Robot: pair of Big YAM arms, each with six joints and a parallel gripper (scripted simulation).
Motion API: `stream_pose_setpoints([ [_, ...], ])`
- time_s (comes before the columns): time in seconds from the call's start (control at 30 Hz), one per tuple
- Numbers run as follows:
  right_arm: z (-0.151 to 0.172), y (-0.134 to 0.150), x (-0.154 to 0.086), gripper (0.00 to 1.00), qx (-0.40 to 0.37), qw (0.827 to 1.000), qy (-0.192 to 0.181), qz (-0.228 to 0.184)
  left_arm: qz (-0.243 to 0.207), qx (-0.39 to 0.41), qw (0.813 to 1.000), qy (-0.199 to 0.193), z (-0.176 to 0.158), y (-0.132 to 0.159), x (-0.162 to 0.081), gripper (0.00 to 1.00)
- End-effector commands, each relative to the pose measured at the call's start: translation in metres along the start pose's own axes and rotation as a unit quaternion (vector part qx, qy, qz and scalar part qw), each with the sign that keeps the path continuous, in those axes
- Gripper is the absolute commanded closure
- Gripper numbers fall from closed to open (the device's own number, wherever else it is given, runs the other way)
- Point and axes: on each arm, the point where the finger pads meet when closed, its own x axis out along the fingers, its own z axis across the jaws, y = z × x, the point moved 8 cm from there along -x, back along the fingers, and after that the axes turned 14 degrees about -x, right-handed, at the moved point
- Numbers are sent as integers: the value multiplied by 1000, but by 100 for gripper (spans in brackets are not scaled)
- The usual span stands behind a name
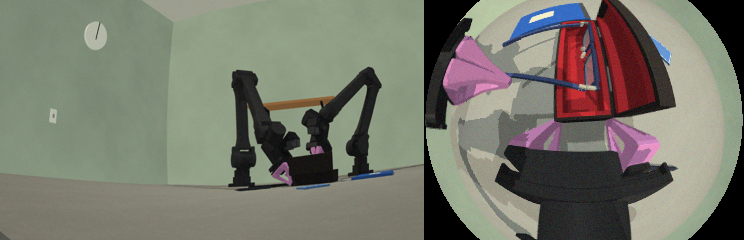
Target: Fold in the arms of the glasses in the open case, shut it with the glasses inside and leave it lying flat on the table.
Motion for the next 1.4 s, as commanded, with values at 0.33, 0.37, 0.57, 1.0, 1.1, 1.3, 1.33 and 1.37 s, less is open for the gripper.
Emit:
stream_pose_setpoints([
  [0.33, -6, -6, -6, 43, 2, 1000, 10, -9, 2, 1, 1000, 4, 2, -23, -8, 100],
  [0.37, -6, -6, -6, 43, 2, 1000, 10, -9, 5, 2, 1000, 1, 6, -19, -6, 100],
  [0.57, -6, -6, -6, 43, 2, 1000, 10, -9, -2, 0, 1000, 7, 11, -18, -2, 100],
  [1.0, -6, -6, -6, 43, 2, 1000, 10, -9, -3, 0, 1000, 7, 21, -23, 0, 100],
  [1.1, -6, -6, -6, 43, 2, 1000, 10, -9, -2, 1, 1000, 6, 24, -23, 1, 100],
  [1.3, -6, -6, -6, 43, 2, 1000, 10, -9, -2, 1, 1000, 6, 28, -24, 2, 100],
  [1.33, -6, -6, -6, 43, 2, 1000, 10, -9, -2, 1, 1000, 5, 29, -25, 2, 100],
  [1.37, -6, -6, -6, 43, 2, 1000, 10, -9, -3, 1, 1000, 6, 29, -26, 2, 100],
])
